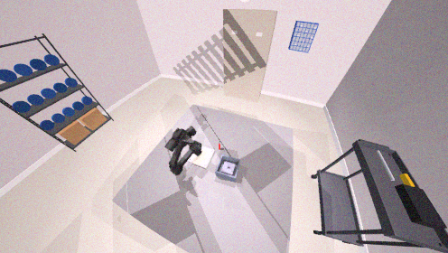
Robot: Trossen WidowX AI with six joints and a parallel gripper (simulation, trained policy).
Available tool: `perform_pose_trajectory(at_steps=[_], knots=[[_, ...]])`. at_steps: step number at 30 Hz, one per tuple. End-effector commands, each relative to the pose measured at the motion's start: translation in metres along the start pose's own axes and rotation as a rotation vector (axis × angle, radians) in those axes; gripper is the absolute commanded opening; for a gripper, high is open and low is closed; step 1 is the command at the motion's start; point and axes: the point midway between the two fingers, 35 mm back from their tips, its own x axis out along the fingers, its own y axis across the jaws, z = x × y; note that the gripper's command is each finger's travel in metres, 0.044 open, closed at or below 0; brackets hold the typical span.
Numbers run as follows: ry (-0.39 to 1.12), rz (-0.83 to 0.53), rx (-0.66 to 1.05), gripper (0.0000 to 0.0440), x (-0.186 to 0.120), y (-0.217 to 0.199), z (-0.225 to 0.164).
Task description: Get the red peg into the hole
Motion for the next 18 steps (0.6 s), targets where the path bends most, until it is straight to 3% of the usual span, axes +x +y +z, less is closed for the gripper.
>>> perform_pose_trajectory(at_steps=[1, 2, 18], knots=[[0.001, -0.011, -0.033, 0.0422, 0.0, -0.003, 0.002], [0.003, -0.023, -0.066, 0.044, 0.0, -0.006, 0.003], [0.054, -0.187, -0.596, 0.044, -0.008, -0.042, 0.036]])
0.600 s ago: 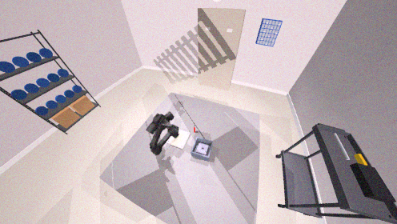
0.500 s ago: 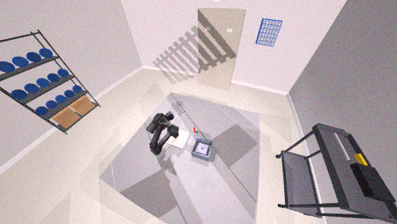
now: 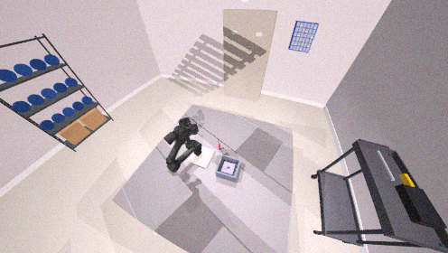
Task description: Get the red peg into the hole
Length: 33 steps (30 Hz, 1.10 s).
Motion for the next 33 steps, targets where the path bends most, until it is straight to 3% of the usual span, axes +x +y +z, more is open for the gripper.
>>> perform_pose_trajectory(at_steps=[1, 15, 33], knots=[[0.007, -0.028, -0.097, 0.044, 0.0, -0.009, 0.004], [0.015, -0.157, -0.566, 0.044, -0.002, -0.042, 0.044], [-0.057, -0.317, -1.165, 0.044, -0.001, -0.055, 0.126]])
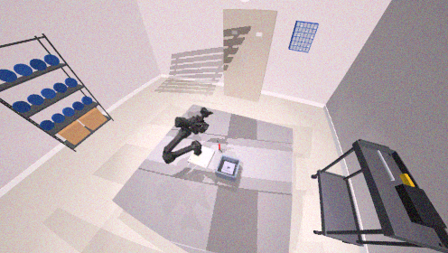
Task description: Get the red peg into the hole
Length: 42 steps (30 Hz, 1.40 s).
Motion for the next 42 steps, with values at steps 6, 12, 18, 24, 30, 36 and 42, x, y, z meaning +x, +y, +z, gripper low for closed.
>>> perform_pose_trajectory(at_steps=[6, 12, 18, 24, 30, 36, 42], knots=[[-0.052, -0.096, -0.255, 0.044, 0.007, -0.032, 0.025], [-0.099, -0.175, -0.441, 0.044, 0.011, -0.053, 0.048], [-0.152, -0.261, -0.623, 0.044, 0.014, -0.07, 0.074], [-0.21, -0.355, -0.798, 0.044, 0.014, -0.083, 0.101], [-0.273, -0.461, -0.965, 0.044, 0.013, -0.092, 0.13], [-0.339, -0.579, -1.122, 0.044, 0.009, -0.097, 0.158], [-0.411, -0.713, -1.265, 0.044, 0.002, -0.099, 0.186]])
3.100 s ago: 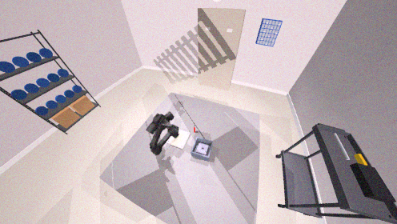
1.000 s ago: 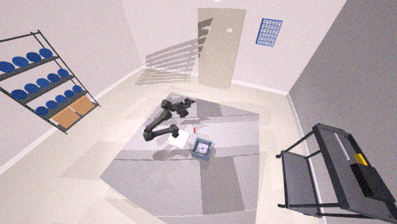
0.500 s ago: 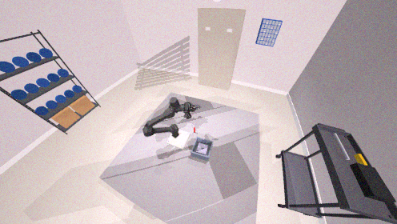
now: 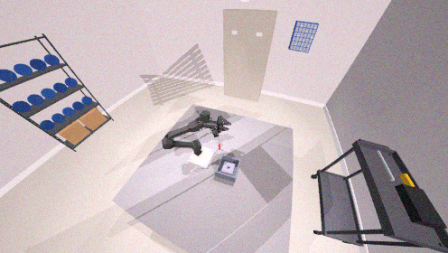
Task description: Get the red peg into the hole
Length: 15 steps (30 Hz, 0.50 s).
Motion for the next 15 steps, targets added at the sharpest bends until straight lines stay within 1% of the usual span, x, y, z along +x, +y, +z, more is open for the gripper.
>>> perform_pose_trajectory(at_steps=[1, 8, 15], knots=[[-0.014, -0.068, -0.072, 0.044, 0.005, -0.012, 0.003], [-0.045, -0.249, -0.229, 0.044, 0.013, -0.042, 0.015], [-0.064, -0.454, -0.355, 0.044, 0.014, -0.073, 0.029]])
